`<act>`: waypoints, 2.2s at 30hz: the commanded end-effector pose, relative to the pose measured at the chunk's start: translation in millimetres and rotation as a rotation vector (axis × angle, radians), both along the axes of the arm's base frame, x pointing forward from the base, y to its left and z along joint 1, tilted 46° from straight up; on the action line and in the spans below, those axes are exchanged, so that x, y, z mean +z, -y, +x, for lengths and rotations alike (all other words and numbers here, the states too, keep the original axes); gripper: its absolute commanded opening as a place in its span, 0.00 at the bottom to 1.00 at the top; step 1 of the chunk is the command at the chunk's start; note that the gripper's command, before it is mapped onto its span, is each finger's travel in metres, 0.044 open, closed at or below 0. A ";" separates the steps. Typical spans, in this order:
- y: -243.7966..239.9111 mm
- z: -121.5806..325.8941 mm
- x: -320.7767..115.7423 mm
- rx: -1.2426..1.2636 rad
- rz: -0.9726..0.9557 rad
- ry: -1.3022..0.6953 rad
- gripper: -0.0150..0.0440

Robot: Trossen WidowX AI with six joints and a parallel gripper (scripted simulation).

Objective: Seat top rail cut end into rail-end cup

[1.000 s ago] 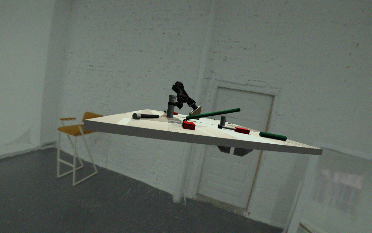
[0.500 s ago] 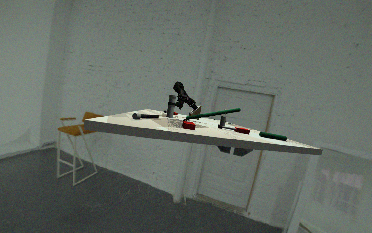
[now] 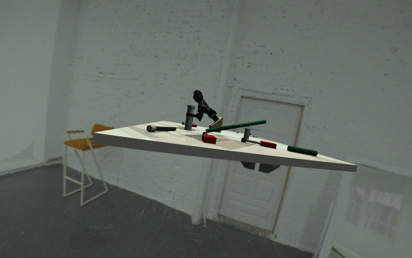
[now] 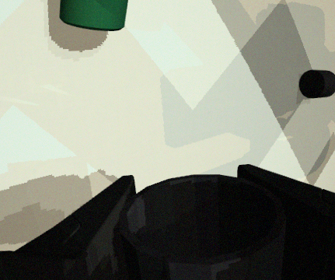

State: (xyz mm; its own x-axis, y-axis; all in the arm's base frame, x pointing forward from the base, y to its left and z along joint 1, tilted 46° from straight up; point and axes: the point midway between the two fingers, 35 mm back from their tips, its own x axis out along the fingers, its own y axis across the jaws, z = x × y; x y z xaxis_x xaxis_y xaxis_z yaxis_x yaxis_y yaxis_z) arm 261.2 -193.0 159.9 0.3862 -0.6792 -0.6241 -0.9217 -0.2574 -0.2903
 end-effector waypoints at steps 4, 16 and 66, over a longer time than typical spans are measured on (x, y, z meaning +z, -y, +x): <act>1.1 7.2 -1.8 -0.048 -0.008 0.046 0.25; 2.3 13.6 -1.8 -0.096 -0.016 0.096 0.25; -67.7 29.5 -10.5 -0.236 0.098 0.227 1.00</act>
